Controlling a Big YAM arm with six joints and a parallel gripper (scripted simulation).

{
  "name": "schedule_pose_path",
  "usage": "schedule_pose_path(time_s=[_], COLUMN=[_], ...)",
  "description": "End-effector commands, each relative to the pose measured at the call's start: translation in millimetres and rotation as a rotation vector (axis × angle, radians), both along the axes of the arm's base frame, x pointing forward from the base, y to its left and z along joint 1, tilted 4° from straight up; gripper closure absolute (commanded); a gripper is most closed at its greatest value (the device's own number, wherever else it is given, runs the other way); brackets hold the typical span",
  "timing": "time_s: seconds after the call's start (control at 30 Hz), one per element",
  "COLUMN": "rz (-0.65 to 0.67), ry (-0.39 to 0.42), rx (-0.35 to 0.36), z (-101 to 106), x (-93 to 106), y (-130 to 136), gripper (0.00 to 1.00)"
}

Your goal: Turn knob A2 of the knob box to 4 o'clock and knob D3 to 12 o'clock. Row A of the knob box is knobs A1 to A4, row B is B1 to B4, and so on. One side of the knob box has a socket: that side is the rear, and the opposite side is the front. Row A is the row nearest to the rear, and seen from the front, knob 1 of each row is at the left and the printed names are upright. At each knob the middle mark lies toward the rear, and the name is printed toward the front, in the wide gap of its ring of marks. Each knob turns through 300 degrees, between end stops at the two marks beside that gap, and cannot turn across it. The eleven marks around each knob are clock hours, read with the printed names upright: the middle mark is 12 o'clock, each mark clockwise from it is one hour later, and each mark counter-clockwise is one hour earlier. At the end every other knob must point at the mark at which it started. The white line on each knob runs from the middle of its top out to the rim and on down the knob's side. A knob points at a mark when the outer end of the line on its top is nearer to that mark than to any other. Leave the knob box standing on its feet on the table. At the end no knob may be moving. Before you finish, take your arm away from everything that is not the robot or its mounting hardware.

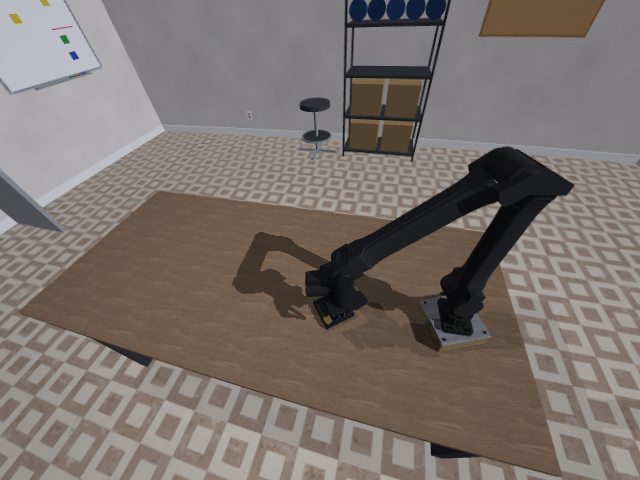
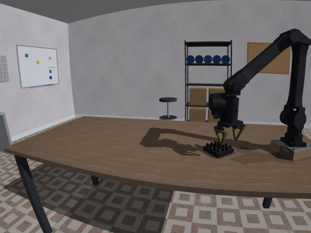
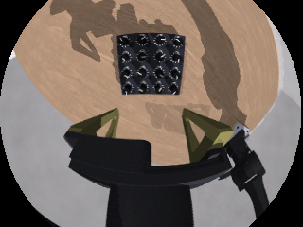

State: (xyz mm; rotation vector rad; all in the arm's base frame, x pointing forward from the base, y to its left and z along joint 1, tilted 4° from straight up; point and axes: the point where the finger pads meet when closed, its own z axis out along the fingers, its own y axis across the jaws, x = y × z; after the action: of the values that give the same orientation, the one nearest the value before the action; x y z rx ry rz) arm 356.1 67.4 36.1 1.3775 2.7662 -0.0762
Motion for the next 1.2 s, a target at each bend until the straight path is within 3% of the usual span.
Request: schedule_pose_path(time_s=[0.0,1.17], rz=[-0.003,0.001], ry=[-0.038,-0.033], rx=[0.003,0.003], z=[6.6,5.0], x=[3.0,-0.5], y=[9.6,13.5], gripper=[0.0,0.0])
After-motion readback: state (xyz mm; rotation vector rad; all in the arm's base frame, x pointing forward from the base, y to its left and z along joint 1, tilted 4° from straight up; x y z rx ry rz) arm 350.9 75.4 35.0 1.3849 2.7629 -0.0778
